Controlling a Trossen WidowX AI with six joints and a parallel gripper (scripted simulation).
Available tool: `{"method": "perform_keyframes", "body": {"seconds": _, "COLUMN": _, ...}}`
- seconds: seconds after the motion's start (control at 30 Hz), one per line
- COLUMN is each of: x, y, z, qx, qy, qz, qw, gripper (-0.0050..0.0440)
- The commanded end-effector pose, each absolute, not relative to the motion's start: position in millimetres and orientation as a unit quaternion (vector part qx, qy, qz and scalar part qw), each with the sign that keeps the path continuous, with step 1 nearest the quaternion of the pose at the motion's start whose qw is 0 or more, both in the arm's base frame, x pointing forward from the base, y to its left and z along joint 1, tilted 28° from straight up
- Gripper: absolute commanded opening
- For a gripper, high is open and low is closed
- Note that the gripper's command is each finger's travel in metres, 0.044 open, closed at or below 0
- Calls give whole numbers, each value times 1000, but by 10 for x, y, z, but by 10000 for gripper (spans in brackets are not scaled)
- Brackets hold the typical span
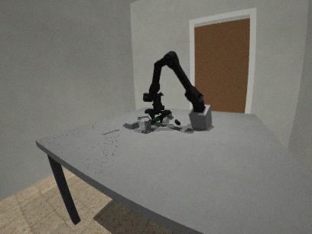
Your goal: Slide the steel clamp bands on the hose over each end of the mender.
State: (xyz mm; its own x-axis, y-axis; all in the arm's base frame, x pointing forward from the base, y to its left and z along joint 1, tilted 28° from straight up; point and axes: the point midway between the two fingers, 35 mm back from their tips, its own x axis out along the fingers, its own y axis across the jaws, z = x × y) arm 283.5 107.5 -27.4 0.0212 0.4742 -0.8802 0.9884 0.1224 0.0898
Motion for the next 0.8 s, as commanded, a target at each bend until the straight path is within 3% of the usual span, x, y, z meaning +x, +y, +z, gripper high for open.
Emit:
{"method": "perform_keyframes", "body": {"seconds": 0.0, "x": 2826, "y": 1073, "z": -288, "qx": 584, "qy": 626, "qz": -315, "qw": 411, "gripper": 200}}
{"method": "perform_keyframes", "body": {"seconds": 0.77, "x": 2826, "y": 1073, "z": -288, "qx": 584, "qy": 626, "qz": -315, "qw": 411, "gripper": 103}}
